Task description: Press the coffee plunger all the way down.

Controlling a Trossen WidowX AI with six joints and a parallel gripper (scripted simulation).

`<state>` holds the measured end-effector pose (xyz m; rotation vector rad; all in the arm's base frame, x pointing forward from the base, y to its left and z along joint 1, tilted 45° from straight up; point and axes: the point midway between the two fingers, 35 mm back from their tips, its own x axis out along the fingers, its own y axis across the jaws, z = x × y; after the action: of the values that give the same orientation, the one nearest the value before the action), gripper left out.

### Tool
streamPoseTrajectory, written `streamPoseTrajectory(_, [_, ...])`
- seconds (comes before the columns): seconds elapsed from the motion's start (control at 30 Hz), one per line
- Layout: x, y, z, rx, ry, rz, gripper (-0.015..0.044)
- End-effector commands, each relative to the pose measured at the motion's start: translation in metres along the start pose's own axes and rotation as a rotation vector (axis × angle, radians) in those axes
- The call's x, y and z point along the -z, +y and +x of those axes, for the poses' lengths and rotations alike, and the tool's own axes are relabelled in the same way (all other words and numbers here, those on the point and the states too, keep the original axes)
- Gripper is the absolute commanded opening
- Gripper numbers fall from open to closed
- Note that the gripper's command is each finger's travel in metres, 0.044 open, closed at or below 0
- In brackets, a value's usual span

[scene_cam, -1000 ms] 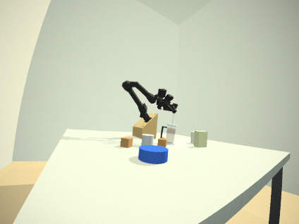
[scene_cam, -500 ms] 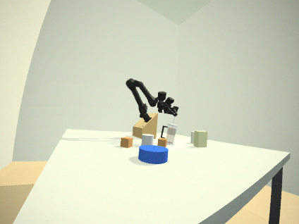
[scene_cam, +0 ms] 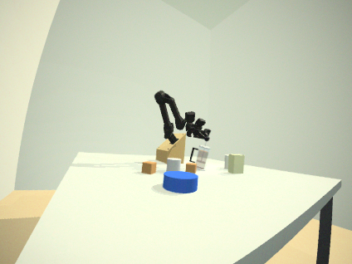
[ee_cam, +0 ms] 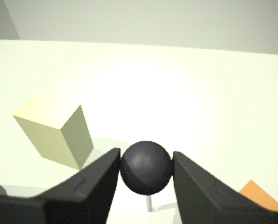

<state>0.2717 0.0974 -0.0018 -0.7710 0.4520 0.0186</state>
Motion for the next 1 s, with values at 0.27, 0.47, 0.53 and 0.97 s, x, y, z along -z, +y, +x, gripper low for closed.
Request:
streamPoseTrajectory(0.27, [0.0184,-0.0012,0.0108,0.002,0.041,-0.038,0.0124])
streamPoseTrajectory(0.47, [0.0176,-0.0005,0.0114,0.003,0.041,-0.038,0.0124])
streamPoseTrajectory(0.53, [0.0171,-0.0003,0.0117,0.003,0.041,-0.038,0.0124])
streamPoseTrajectory(0.97, [0.0154,0.0009,0.0133,0.003,0.040,-0.038,0.0124])
